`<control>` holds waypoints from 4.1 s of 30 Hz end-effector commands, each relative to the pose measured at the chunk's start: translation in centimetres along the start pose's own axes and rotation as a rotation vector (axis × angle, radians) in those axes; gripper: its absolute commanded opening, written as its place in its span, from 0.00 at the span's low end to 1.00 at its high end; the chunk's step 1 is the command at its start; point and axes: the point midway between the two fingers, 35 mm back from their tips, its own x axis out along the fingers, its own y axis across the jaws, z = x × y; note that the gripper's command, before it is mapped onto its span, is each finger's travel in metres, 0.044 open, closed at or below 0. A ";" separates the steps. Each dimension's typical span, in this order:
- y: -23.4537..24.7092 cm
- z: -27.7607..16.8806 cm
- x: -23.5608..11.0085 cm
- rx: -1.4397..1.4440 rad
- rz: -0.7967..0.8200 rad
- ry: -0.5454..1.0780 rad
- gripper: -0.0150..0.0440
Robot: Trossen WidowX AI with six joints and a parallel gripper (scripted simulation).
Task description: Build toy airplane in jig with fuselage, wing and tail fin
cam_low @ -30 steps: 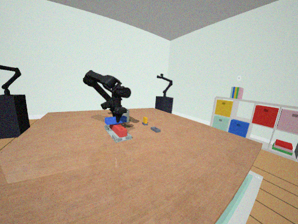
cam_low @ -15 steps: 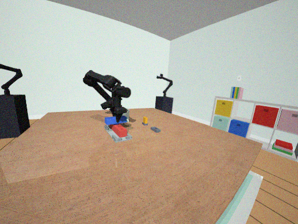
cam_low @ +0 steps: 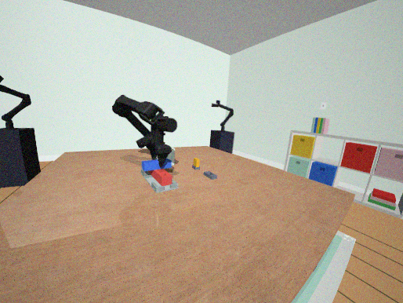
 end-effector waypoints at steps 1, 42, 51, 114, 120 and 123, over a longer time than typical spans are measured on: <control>0.1 0.0 -0.9 -0.011 0.004 0.002 1.00; 1.6 -10.0 -9.5 -1.367 0.054 0.022 1.00; -2.9 -24.7 -8.4 -1.403 0.015 0.010 1.00; -2.9 -25.0 4.2 -1.400 0.012 0.004 0.73; -2.9 -25.0 4.2 -1.400 0.012 0.004 0.47; -2.9 -25.0 4.2 -1.400 0.012 0.004 0.37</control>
